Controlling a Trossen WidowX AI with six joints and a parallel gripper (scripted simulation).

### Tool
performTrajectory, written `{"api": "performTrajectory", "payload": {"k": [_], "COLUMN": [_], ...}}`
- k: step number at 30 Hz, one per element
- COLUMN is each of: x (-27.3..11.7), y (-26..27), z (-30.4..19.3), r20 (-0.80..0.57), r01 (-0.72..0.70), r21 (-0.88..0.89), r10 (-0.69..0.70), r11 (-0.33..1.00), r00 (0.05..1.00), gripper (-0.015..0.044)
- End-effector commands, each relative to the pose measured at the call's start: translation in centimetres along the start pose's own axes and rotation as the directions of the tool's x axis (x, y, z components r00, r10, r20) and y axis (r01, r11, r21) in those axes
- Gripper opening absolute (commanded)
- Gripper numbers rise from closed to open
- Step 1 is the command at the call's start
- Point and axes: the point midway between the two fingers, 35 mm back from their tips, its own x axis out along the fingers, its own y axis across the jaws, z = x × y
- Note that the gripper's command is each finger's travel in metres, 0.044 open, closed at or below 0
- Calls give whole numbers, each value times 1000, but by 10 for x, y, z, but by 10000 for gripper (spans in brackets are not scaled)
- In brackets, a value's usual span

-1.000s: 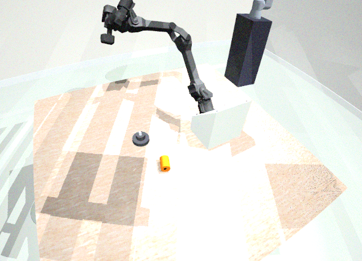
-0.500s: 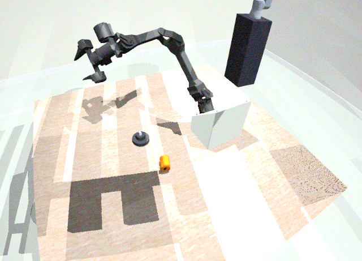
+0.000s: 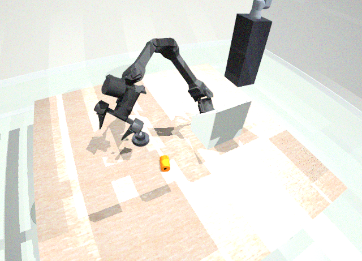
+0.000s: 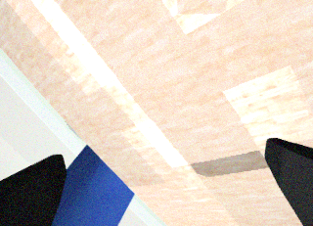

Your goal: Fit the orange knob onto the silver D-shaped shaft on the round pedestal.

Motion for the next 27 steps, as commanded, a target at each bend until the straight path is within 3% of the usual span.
{"api": "performTrajectory", "payload": {"k": [1,9,27], "x": [9,-1,27], "y": [-75,-220,-235], "z": [-6,25,37], "r20": [48,314,322], "r01": [170,491,496], "r21": [-64,-121,-121], "r10": [-167,-436,-438], "r11": [983,863,860], "r00": [985,844,839], "gripper": [440,440,440]}}
